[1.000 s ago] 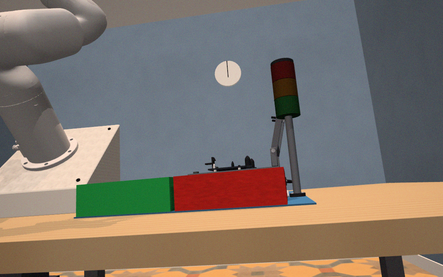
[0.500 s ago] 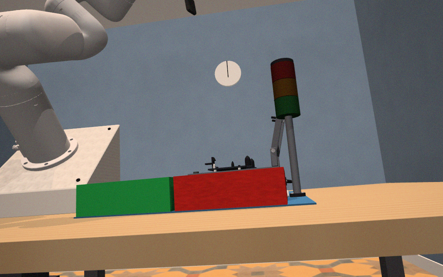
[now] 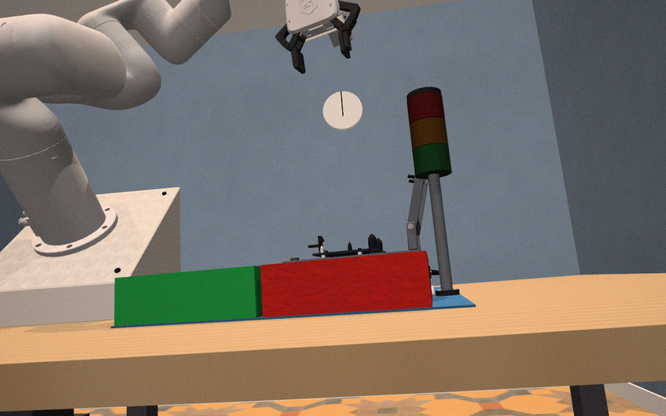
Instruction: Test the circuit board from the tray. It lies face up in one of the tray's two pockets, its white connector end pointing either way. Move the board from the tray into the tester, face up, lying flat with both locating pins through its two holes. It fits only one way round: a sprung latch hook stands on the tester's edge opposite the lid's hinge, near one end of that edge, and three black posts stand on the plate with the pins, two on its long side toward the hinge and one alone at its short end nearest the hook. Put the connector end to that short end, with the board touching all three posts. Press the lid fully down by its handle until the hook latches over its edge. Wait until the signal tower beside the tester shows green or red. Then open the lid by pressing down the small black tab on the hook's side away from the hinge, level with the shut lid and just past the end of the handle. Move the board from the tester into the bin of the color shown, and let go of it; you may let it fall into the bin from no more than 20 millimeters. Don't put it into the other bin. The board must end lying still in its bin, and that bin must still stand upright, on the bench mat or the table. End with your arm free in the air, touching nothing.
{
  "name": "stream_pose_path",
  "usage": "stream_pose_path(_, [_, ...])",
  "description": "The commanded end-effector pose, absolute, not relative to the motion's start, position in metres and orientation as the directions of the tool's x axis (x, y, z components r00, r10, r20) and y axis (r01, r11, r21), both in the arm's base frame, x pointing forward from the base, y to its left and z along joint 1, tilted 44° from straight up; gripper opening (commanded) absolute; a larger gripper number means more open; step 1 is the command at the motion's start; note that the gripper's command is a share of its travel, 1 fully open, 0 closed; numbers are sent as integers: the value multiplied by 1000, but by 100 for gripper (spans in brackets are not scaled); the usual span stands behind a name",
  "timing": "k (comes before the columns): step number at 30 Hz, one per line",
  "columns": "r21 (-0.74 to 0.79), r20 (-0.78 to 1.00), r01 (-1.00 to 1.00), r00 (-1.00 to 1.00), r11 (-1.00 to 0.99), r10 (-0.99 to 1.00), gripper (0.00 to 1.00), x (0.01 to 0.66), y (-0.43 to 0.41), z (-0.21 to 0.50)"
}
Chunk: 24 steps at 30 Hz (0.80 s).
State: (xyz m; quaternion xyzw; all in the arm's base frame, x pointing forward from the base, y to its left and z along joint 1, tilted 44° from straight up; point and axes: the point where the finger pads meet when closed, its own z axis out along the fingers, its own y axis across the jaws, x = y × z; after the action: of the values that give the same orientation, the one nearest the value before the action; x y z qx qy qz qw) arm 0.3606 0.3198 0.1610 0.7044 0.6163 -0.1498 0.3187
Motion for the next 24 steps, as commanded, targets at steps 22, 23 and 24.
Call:
stream_pose_path(22, [107,-676,993,34,52,736,100,348,329,18])
stream_pose_path(23, [107,-676,993,34,52,736,100,348,329,17])
stream_pose_path(24, [107,-676,993,34,52,736,100,348,329,17])
